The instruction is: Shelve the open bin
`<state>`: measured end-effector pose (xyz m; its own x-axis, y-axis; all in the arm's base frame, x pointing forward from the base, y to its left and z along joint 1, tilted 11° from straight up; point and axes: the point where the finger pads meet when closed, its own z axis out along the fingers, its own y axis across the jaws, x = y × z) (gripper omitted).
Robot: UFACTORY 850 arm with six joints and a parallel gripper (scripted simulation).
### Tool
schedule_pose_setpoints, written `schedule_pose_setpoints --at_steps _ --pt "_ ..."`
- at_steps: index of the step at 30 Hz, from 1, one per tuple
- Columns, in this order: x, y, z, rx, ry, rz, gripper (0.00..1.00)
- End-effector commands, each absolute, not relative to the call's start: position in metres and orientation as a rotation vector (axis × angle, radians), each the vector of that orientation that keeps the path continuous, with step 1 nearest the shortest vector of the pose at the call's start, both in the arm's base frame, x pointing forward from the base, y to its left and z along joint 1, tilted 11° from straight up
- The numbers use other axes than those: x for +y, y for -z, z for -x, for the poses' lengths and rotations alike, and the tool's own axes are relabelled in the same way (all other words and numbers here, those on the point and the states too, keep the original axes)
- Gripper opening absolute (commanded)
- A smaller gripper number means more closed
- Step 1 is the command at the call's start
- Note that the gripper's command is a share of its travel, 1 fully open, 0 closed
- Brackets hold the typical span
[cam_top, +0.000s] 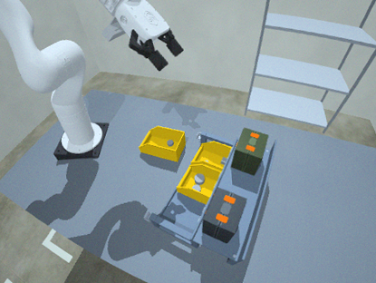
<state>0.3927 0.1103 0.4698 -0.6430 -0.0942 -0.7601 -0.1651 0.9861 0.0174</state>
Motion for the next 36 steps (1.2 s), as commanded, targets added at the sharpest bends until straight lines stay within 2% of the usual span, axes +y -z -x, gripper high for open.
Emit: schedule_pose_setpoints --at_steps 1,36 --pt "0.1225 -0.4894 -0.4117 2.267 -0.084 0.166 1.00" --pt "0.1191 -0.4836 -0.4066 2.267 -0.084 0.166 1.00"
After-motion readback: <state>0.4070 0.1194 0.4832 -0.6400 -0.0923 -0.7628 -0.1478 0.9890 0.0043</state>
